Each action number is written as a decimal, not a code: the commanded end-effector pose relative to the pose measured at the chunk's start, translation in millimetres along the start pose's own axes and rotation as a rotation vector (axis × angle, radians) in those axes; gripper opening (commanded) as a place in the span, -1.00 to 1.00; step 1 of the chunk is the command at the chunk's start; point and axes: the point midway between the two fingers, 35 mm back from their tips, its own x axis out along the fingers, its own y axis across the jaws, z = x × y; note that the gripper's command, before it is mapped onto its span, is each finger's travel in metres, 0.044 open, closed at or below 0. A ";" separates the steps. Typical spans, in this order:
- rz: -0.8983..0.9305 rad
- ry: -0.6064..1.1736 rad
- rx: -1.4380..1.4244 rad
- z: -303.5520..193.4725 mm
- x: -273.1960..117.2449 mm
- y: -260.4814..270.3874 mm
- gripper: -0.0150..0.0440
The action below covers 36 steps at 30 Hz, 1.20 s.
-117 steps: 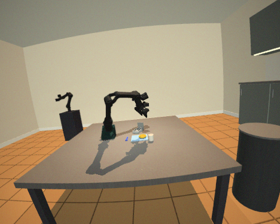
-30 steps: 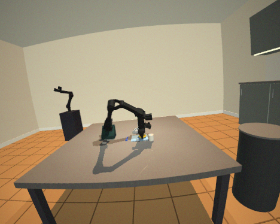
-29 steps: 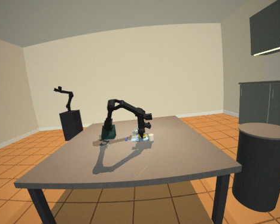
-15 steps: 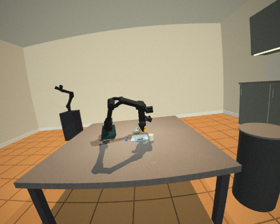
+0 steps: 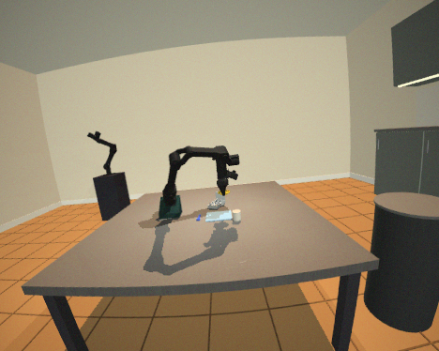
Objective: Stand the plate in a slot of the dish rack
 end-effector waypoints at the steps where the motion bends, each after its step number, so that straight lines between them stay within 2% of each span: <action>1: 0.003 -0.006 0.007 0.9 -20.8 0.9 -0.49; 7: -0.002 -0.006 0.007 -0.6 -42.1 0.6 -0.49; 13: 0.001 -0.006 0.026 -4.4 -46.0 7.2 -0.49; 25: 0.008 -0.001 0.392 -97.0 -46.0 107.9 -0.49; 36: 0.002 -0.001 0.438 -110.4 -43.9 115.7 -0.49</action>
